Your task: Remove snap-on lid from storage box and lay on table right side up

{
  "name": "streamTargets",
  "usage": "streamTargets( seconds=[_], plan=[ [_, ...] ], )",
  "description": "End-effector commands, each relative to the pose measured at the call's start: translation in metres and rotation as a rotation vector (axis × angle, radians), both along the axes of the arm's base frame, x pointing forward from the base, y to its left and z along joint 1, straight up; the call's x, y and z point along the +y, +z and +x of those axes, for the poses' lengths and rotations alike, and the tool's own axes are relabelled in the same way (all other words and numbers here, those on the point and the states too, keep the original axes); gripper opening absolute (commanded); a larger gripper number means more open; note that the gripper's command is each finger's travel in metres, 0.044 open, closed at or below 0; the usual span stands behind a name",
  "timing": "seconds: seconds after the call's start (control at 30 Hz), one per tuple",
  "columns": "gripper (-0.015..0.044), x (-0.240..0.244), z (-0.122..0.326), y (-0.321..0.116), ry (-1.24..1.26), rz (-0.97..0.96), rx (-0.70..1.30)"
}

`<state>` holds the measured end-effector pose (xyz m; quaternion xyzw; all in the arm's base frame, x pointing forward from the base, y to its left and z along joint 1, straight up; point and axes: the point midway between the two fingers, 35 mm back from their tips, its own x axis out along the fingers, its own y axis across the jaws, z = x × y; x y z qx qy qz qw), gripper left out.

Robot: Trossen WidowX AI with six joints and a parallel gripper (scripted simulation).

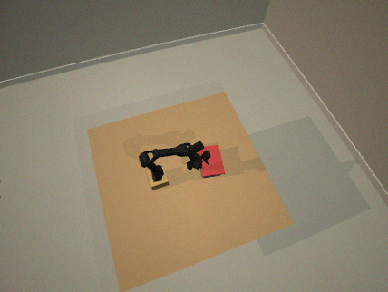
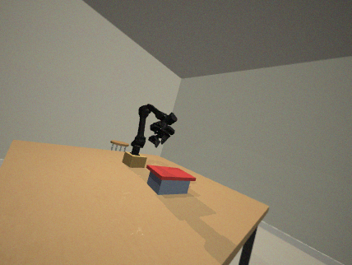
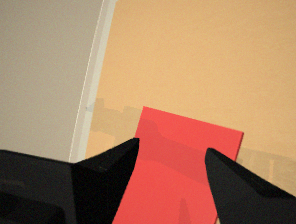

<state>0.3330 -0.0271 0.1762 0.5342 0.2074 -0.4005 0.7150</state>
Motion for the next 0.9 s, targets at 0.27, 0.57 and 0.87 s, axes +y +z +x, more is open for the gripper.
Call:
streamTargets(
  seconds=[0.27, 0.57, 0.87],
  plan=[
    [0.0235, 0.083, -0.059, -0.037, 0.108, 0.33, -0.231],
    [0.0235, 0.084, -0.061, -0.038, 0.11, 0.336, -0.234],
    [0.0235, 0.085, -0.06, -0.097, 0.11, 0.336, -0.234]
  ],
)
